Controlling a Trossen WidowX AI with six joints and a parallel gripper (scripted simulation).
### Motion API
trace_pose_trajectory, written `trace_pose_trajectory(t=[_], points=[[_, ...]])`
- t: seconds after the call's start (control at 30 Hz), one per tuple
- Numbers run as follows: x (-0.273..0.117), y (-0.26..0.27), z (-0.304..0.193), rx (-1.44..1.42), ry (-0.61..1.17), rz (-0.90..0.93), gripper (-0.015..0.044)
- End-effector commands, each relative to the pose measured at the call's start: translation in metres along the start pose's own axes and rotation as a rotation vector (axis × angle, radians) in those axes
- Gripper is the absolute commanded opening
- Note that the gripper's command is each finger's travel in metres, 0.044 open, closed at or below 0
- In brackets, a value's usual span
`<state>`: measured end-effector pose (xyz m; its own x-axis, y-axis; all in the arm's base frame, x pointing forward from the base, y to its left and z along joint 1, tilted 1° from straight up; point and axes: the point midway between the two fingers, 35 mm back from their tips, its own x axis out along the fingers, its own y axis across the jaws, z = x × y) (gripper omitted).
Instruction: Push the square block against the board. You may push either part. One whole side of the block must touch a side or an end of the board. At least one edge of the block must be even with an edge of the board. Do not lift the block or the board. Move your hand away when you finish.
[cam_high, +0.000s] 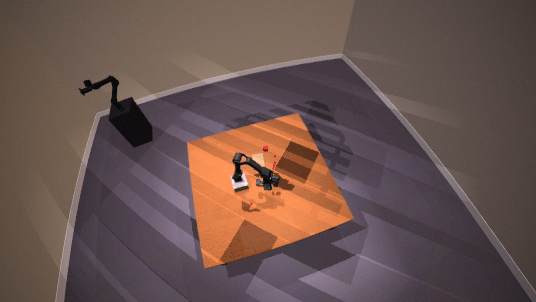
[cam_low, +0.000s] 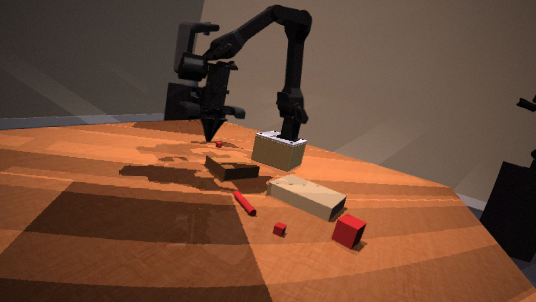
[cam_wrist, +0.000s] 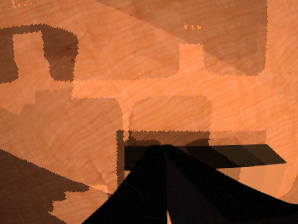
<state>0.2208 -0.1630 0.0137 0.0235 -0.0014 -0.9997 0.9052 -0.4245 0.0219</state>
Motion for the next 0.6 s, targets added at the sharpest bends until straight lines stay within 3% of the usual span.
trace_pose_trajectory(t=[0.0,0.2,0.57], points=[[-0.001,-0.001,0.001,0.028,0.001,0.005,0.0],[0.053,-0.002,0.002,0.051,0.001,0.004,0.0],[0.055,-0.001,-0.003,0.052,0.001,0.004,0.0]])
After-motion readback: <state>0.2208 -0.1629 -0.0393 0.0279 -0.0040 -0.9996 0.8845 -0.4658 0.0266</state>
